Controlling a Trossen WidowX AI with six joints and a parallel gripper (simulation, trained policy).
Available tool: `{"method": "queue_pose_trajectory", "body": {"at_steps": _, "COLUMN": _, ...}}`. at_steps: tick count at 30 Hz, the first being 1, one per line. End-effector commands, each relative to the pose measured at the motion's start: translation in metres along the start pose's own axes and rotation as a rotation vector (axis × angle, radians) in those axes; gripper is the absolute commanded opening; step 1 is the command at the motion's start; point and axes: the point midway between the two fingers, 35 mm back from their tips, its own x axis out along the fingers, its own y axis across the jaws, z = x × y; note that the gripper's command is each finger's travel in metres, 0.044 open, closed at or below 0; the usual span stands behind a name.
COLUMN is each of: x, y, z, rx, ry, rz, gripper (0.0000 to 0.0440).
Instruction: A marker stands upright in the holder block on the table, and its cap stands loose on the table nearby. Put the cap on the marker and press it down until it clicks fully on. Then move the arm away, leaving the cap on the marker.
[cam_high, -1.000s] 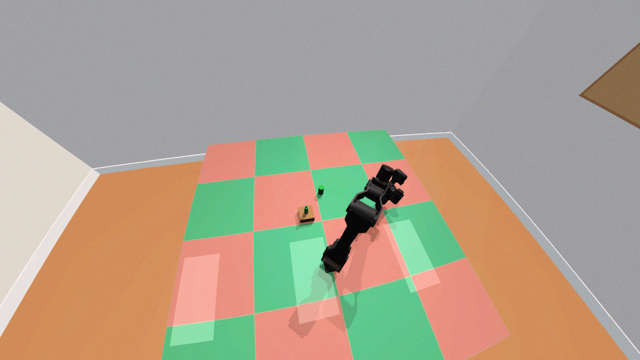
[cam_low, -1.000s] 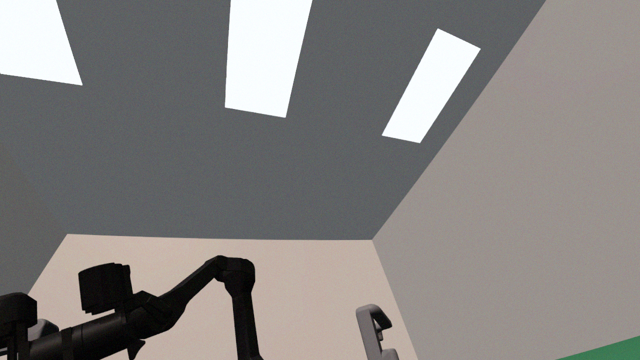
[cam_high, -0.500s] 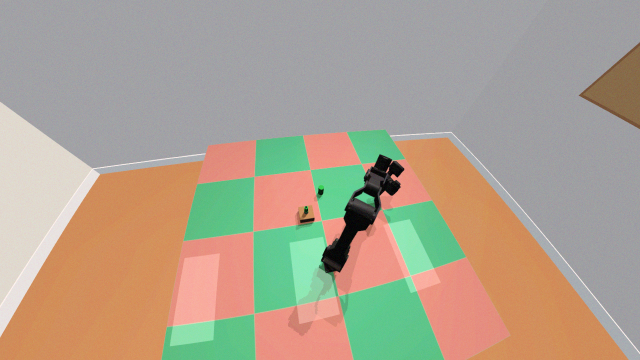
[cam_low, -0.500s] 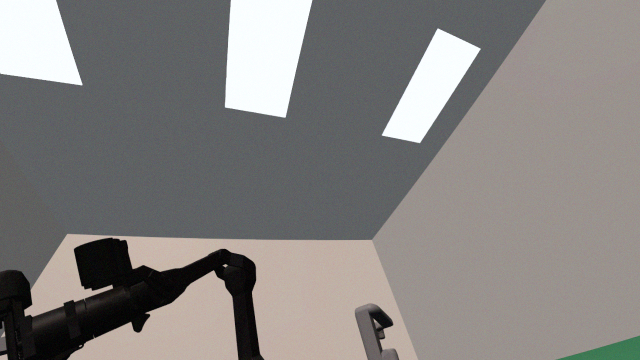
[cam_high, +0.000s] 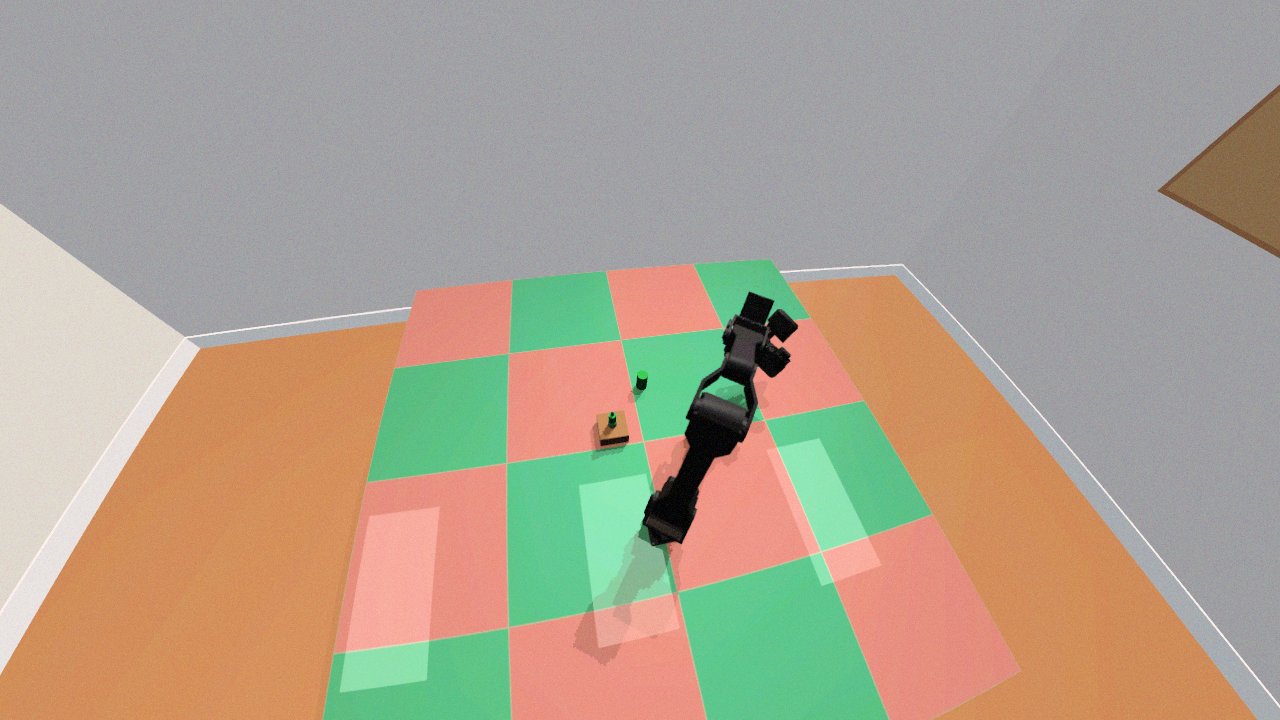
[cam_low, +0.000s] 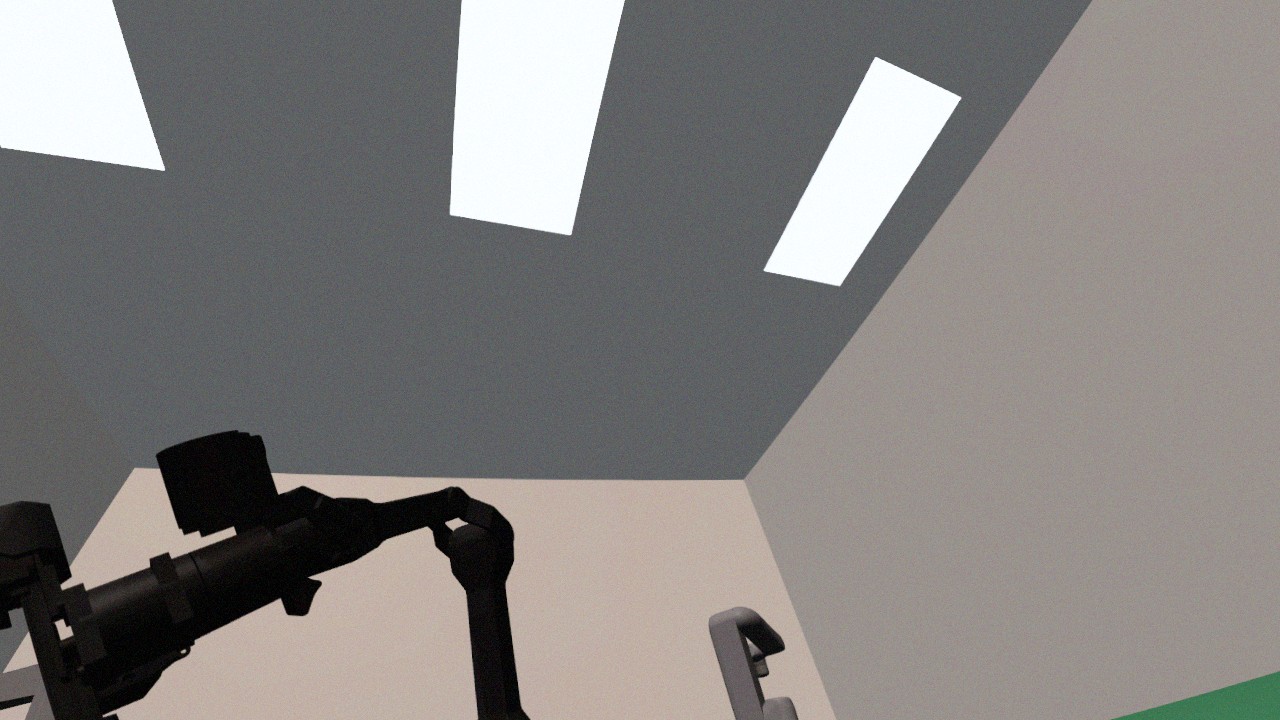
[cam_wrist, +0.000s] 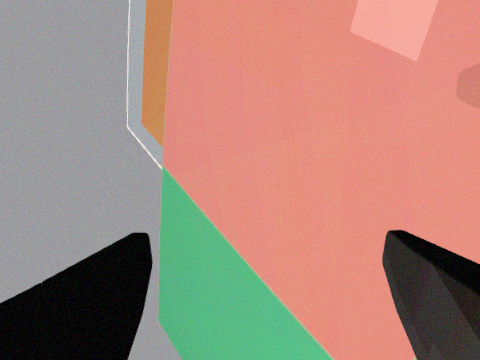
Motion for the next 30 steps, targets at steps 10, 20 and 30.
{"method": "queue_pose_trajectory", "body": {"at_steps": 10, "x": -0.014, "y": -0.011, "z": -0.032, "rx": 0.037, "ry": 0.050, "rz": -0.101, "gripper": 0.0315}}
{"method": "queue_pose_trajectory", "body": {"at_steps": 20, "x": -0.028, "y": -0.023, "z": -0.054, "rx": 0.062, "ry": 0.077, "rz": -0.186, "gripper": 0.0315}}
{"method": "queue_pose_trajectory", "body": {"at_steps": 30, "x": -0.044, "y": -0.037, "z": -0.074, "rx": 0.080, "ry": 0.094, "rz": -0.274, "gripper": 0.0315}}
